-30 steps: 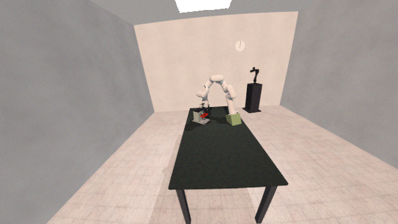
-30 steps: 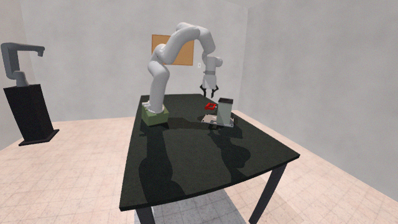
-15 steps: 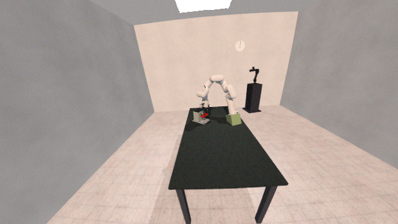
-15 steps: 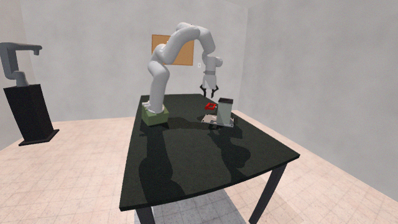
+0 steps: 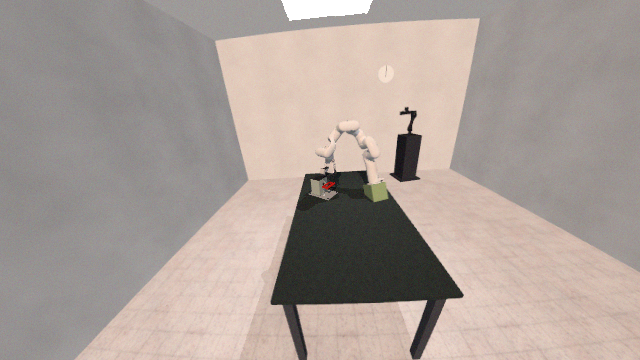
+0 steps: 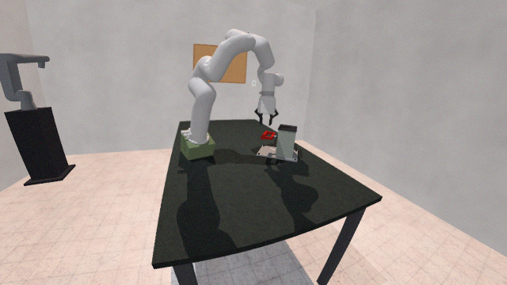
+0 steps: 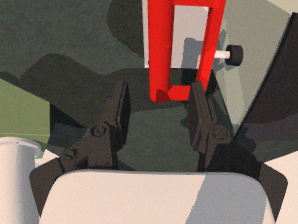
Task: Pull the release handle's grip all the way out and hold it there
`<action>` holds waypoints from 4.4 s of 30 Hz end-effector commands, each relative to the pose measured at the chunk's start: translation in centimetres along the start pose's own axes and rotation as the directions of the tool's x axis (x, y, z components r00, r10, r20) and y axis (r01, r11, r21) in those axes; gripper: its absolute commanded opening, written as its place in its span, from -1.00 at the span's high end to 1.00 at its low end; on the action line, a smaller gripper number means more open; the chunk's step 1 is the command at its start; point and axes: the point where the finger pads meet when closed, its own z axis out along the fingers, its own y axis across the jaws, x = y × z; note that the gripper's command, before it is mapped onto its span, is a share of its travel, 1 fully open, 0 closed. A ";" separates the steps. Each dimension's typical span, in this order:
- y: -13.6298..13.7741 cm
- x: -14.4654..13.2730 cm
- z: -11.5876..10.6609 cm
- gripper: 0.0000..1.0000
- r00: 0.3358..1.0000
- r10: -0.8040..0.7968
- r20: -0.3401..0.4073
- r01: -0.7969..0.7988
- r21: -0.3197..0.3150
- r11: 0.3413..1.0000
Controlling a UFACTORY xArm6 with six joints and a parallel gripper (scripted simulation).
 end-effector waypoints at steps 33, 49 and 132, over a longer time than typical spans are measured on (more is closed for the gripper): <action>0.1 0.2 4.0 -0.04 1.000 0.001 -0.002 -0.001 -0.001 1.000; 0.1 0.3 4.2 -0.04 1.000 0.001 -0.002 -0.001 -0.001 1.000; 0.2 0.3 7.5 -0.04 1.000 0.001 -0.002 -0.001 -0.001 1.000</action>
